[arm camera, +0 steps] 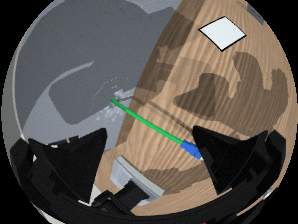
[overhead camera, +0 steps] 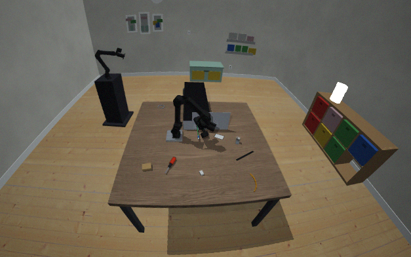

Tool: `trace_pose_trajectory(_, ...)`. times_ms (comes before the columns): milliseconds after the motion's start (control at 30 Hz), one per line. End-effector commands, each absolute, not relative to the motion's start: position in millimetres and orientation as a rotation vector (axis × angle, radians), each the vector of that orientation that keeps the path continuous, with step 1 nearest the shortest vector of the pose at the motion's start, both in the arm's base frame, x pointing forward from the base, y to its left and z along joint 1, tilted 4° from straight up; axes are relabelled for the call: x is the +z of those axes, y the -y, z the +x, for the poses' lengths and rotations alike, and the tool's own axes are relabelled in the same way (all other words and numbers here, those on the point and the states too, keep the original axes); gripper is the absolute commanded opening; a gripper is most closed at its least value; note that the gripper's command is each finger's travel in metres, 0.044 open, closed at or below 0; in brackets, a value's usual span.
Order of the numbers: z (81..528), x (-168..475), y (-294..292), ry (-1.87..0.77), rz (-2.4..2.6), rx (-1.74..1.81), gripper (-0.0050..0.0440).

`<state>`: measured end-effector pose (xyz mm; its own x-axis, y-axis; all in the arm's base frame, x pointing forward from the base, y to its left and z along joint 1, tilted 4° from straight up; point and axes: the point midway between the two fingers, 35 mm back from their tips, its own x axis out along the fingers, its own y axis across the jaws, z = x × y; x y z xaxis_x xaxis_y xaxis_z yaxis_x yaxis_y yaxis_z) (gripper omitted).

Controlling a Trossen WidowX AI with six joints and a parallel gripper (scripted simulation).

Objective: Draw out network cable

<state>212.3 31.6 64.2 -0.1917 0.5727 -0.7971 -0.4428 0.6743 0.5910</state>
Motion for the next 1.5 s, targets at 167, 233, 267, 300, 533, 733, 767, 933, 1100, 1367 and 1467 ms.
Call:
trace_pose_trajectory(167, 217.5, 75.3, -29.2, -1.63, 0.209, 0.587, 0.044)
trace_pose_trajectory(233, 215.8, 77.3, -29.8, -1.681, 0.282, 0.441, 0.044)
trace_pose_trajectory(267, 215.3, 78.6, -29.9, -1.693, 0.296, 0.392, 0.044)
trace_pose_trajectory(300, 214.8, 79.6, -30.1, -1.704, 0.32, 0.342, 0.044)
trace_pose_trajectory(533, 212.3, 86.8, -30.6, -1.737, 0.482, -0.013, 0.044)
trace_pose_trajectory(733, 210.7, 90.8, -30.7, -1.721, 0.579, -0.217, 0.044)
trace_pose_trajectory(767, 209.9, 91.4, -30.8, -1.713, 0.634, -0.304, 0.044)
trace_pose_trajectory(933, 207.6, 98.0, -30.7, -1.635, 0.759, -0.563, 0.044)
trace_pose_trajectory(1100, 206.2, 104.1, -30.4, -1.527, 0.897, -0.792, 0.044)
trace_pose_trajectory(1367, 203.8, 110.5, -29.9, -1.358, 1.087, -1.058, 0.044)
trace_pose_trajectory(1467, 203.4, 112.0, -29.8, -1.319, 1.124, -1.105, 0.044)
